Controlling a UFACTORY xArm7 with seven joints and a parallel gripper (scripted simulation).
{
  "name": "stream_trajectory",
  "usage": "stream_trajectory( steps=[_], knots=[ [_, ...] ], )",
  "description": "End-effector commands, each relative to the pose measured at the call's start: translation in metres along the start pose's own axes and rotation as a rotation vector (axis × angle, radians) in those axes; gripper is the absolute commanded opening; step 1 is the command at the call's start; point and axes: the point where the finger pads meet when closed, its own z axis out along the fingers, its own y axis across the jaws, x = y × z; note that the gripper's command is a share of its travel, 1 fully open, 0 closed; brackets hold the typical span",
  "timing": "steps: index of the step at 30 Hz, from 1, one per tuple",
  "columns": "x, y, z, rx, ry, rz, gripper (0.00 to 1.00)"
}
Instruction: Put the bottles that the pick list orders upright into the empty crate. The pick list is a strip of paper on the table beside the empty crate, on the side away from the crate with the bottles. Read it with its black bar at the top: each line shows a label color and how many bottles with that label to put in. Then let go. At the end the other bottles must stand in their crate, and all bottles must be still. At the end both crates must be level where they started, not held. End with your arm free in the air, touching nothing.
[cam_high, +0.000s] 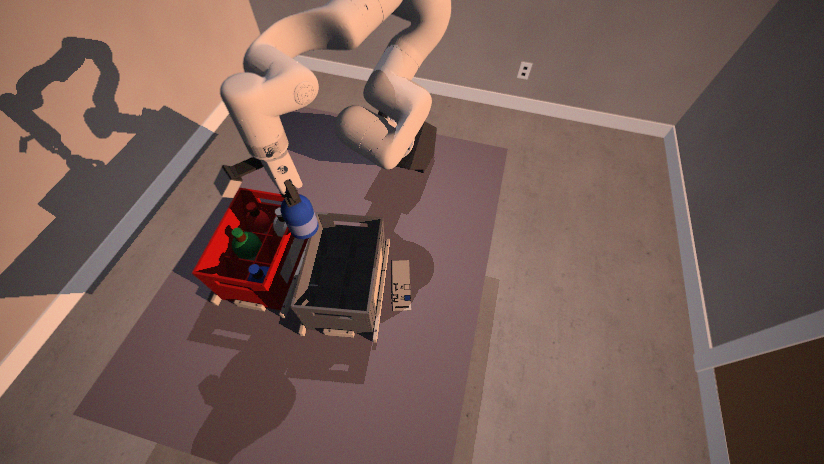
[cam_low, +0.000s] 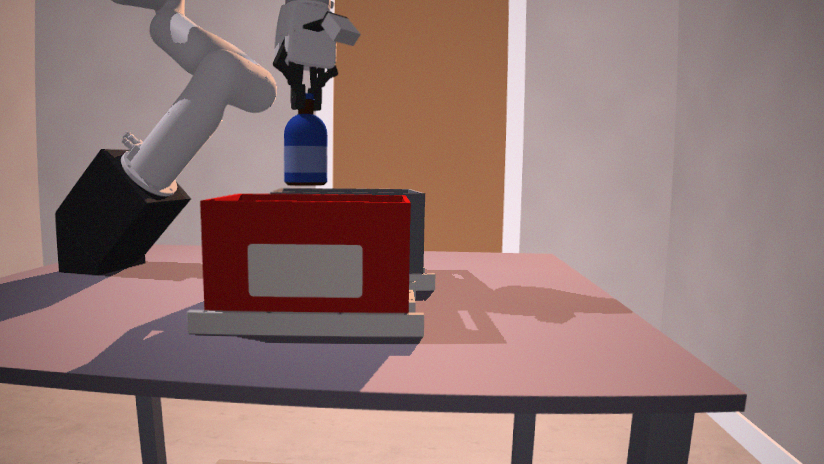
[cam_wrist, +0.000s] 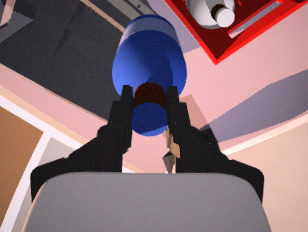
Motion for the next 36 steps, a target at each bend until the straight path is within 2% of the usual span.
stream_trajectory(
  steps=[1,36],
  knots=[
    [-0.009,-0.005,-0.002,0.001,0.005,0.0,0.0],
    [-0.06,-0.03,-0.002,0.001,0.004,0.0,0.0]
  ],
)
